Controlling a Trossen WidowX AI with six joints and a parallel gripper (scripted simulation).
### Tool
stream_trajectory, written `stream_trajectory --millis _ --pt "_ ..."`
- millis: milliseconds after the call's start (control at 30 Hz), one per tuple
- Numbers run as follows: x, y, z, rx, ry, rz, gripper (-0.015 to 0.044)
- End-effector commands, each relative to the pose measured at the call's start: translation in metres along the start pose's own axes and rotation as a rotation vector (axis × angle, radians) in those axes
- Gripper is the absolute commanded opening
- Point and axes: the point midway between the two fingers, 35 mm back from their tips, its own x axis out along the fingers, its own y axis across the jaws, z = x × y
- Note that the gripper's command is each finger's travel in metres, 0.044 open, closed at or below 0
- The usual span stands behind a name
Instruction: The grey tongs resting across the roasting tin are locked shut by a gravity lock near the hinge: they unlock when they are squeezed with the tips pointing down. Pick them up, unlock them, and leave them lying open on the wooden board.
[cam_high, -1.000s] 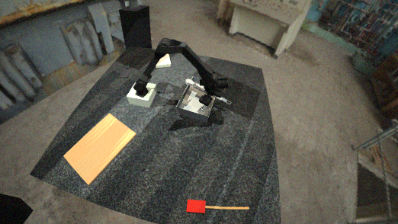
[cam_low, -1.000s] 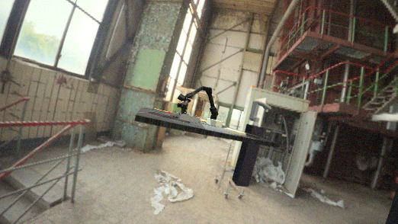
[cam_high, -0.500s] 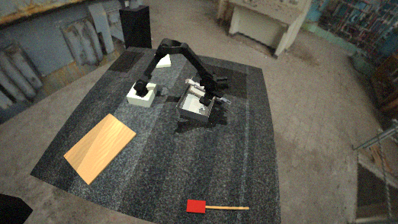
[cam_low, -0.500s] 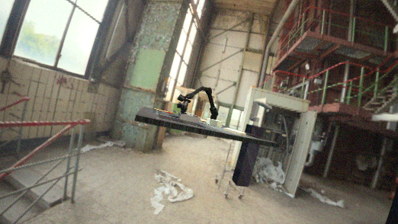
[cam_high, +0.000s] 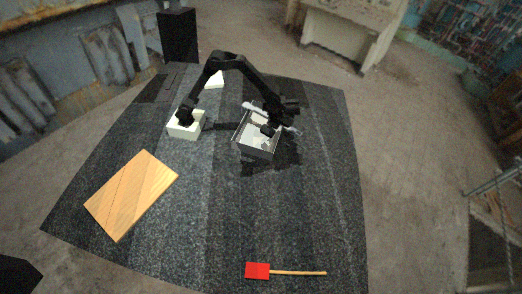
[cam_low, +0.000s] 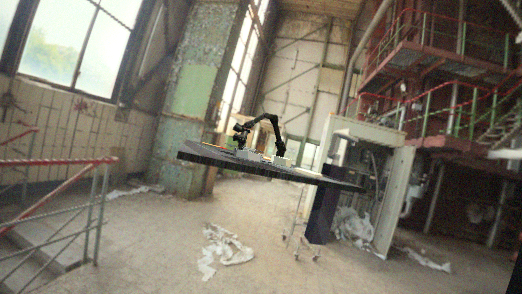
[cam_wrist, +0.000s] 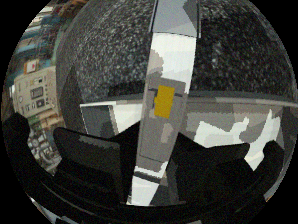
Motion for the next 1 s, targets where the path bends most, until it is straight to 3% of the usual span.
stream_trajectory --millis 0,500,967 --pt "-0.044 0.028 0.004 -0.015 -0.03 0.017 -0.015" --pt "-0.055 0.034 0.002 -0.013 -0.03 0.007 -0.015" --pt "-0.05 0.03 0.001 0.009 -0.022 -0.259 -0.015"
